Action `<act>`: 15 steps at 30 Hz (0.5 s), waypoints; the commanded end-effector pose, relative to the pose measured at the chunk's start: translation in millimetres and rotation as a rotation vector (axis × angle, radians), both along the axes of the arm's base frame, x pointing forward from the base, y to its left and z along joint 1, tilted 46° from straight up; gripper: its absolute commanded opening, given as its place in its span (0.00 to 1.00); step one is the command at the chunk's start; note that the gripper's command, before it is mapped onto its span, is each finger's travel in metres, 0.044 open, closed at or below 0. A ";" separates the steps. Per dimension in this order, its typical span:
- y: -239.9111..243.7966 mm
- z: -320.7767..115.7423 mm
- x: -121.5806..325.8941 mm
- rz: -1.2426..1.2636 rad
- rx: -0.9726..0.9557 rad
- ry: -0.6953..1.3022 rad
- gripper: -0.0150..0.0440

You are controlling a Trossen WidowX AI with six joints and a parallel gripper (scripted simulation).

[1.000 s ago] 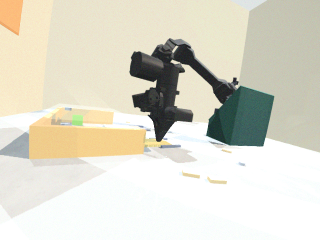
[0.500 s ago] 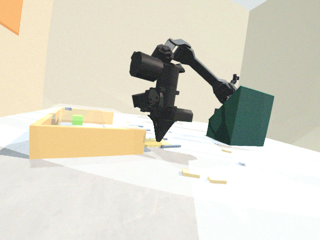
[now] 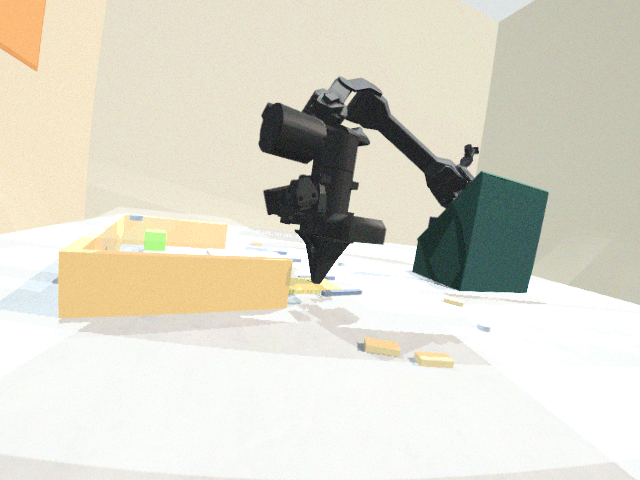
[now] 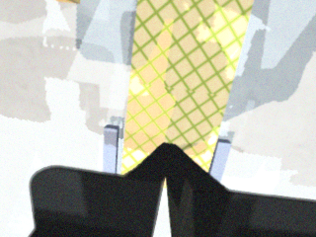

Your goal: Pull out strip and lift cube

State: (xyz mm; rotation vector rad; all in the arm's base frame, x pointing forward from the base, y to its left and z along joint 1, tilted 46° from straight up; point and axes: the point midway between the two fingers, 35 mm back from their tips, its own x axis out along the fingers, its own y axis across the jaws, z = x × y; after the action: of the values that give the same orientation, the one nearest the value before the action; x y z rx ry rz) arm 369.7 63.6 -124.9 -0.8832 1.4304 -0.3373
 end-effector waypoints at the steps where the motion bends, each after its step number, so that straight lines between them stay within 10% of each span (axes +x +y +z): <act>1: -3.8 -2.4 0.6 -0.003 -0.007 0.002 0.25; 15: -8.6 -1.7 -14.5 -0.003 -0.007 0.003 0.25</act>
State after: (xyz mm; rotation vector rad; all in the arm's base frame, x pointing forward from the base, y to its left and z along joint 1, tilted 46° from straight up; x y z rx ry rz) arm 365.8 62.2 -124.8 -0.8811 1.4159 -0.3373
